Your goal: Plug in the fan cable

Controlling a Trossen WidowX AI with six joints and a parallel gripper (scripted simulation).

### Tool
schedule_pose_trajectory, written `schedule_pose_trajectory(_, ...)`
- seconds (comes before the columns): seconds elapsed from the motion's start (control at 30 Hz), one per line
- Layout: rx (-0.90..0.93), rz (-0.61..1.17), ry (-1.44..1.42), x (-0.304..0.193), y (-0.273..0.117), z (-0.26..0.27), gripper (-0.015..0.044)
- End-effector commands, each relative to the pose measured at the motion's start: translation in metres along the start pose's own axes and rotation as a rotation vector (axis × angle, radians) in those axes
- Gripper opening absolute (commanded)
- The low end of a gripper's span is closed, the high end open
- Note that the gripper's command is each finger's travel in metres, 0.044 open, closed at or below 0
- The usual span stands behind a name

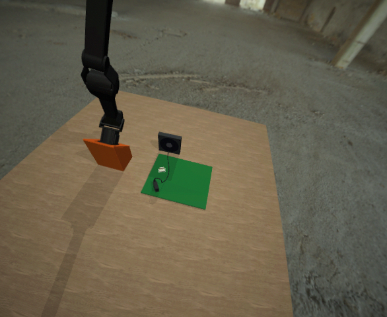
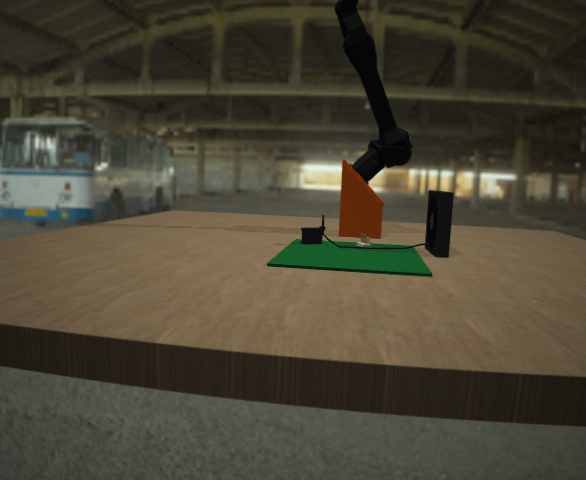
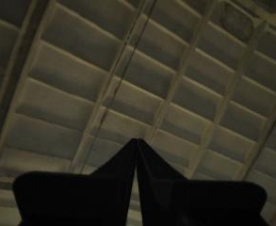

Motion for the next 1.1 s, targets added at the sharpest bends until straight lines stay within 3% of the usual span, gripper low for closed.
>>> schedule_pose_trajectory(0.0,0.000,0.000,0.000,0.000,0.000,0.000,0.0026)
schedule_pose_trajectory(0.17,0.012,-0.020,-0.001,0.009,0.003,0.004,0.0158)
schedule_pose_trajectory(0.53,0.237,-0.254,0.035,0.120,0.009,0.075,0.0440)
schedule_pose_trajectory(1.07,0.607,-0.655,-0.042,0.285,-0.057,0.194,0.0440)
Point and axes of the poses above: the point midway between the two fingers, 35 mm back from their tips, its own y axis out along the fingers, its own z axis across the jaws, x = y × z, the point moved 8 cm from there along -y, back along the fingers
